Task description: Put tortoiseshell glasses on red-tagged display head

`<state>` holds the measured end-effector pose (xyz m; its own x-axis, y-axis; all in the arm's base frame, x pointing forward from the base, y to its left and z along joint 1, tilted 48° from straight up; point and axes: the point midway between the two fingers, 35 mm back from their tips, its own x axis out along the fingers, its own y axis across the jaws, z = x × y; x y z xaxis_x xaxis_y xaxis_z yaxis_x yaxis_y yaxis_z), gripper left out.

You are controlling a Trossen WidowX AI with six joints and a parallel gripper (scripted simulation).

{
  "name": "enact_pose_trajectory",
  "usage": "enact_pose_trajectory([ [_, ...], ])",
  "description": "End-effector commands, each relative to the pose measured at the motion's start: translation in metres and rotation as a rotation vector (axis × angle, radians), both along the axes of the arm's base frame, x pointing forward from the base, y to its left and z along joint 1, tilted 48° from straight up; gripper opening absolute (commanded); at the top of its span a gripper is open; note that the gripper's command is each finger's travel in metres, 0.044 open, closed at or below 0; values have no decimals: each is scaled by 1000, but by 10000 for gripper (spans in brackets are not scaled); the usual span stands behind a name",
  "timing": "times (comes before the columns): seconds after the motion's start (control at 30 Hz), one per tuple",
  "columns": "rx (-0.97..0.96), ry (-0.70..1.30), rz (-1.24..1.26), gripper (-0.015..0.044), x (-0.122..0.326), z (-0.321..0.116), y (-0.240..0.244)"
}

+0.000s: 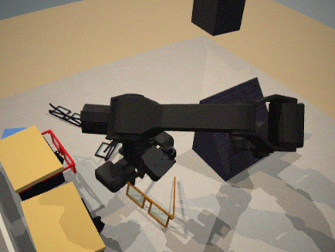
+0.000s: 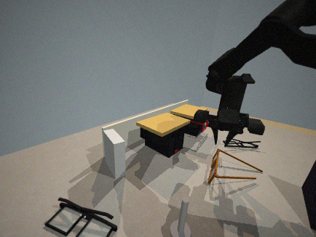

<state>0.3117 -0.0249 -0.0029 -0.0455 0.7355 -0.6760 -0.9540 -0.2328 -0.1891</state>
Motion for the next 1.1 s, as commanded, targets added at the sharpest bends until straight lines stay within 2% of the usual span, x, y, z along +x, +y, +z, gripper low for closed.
enact_pose_trajectory([
  [0.0, 4, 5, -5, 120, 0, -5, 6],
  [1.07, 8, 5, -4, 120, 2, -35, 44],
])
